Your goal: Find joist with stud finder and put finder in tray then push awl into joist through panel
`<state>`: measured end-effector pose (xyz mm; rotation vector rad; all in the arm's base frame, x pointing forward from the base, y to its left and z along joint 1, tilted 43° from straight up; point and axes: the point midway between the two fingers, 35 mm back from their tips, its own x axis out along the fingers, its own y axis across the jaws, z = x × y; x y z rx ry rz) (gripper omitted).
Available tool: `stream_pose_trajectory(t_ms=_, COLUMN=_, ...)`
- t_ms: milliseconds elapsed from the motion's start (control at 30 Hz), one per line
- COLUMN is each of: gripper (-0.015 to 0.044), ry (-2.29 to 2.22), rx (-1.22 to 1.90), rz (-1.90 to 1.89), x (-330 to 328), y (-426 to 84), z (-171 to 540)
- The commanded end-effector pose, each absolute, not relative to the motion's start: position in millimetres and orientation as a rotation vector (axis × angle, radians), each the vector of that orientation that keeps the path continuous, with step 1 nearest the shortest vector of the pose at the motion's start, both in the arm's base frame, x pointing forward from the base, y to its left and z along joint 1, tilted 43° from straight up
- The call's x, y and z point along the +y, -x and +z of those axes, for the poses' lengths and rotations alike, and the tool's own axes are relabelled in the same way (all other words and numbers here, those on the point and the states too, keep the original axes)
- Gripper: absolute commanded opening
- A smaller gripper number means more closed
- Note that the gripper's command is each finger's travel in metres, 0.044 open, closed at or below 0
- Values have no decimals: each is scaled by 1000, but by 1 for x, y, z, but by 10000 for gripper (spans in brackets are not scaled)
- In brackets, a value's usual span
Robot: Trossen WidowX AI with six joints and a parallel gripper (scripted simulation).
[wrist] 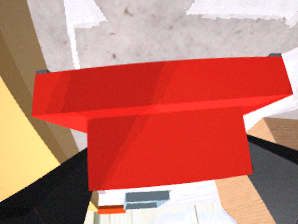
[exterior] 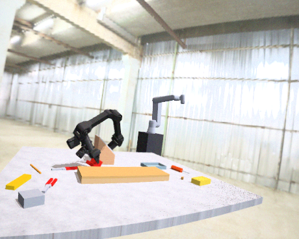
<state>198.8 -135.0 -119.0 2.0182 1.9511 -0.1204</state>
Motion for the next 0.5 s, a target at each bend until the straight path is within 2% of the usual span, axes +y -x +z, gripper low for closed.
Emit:
stream_pose_trajectory(t_ms=0, gripper=379, ry=-2013, rx=1948, rz=-133, x=-138, y=-200, z=-124)
stream_pose_trajectory(t_ms=467, gripper=379, ry=-2013, rx=1948, rz=-133, x=-141, y=-201, z=-131)
